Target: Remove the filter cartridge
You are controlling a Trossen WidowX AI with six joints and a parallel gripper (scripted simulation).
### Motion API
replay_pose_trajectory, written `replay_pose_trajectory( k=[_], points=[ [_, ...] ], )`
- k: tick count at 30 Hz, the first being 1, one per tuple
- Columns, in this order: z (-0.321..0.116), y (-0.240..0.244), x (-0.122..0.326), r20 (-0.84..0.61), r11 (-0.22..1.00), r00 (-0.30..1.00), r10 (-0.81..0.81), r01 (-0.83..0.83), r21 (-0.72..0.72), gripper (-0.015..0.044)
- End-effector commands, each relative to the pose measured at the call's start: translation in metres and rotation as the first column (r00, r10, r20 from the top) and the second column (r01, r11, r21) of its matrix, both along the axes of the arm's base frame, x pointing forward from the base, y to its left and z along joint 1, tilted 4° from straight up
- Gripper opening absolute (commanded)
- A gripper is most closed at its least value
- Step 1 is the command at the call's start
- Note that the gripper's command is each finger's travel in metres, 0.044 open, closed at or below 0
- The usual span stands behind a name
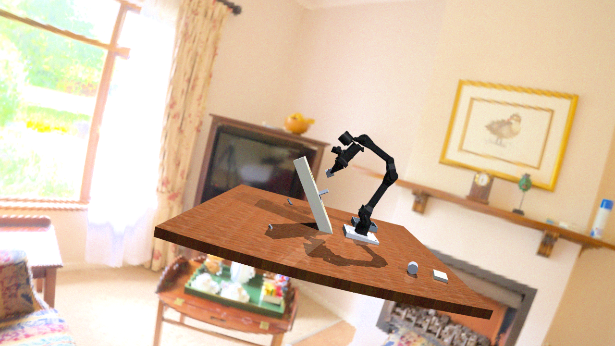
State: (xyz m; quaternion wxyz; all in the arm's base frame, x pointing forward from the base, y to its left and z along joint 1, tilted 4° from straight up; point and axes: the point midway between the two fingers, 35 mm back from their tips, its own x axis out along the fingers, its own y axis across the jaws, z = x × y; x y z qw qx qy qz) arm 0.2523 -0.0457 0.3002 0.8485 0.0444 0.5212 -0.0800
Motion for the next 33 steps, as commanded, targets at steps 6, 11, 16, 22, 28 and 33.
replay_pose_trajectory(
  k=[6, 11, 16, 22, 28, 33],
  points=[
    [-0.003, -0.029, -0.001, -0.008, 1.000, 1.000, 0.002, -0.002, -0.002, 0.0000],
    [-0.005, -0.046, -0.003, -0.007, 1.000, 1.000, 0.002, -0.002, -0.003, 0.0000],
    [-0.006, -0.064, -0.006, -0.004, 1.000, 1.000, 0.002, -0.002, -0.005, 0.0000],
    [-0.007, -0.070, -0.010, -0.005, 1.000, 1.000, -0.023, 0.023, -0.008, 0.0000],
    [-0.011, -0.099, -0.026, -0.007, 0.980, 0.980, -0.198, 0.198, -0.019, 0.0000],
    [-0.014, -0.123, -0.042, -0.005, 0.939, 0.939, -0.344, 0.344, -0.028, 0.0000]
  ],
)
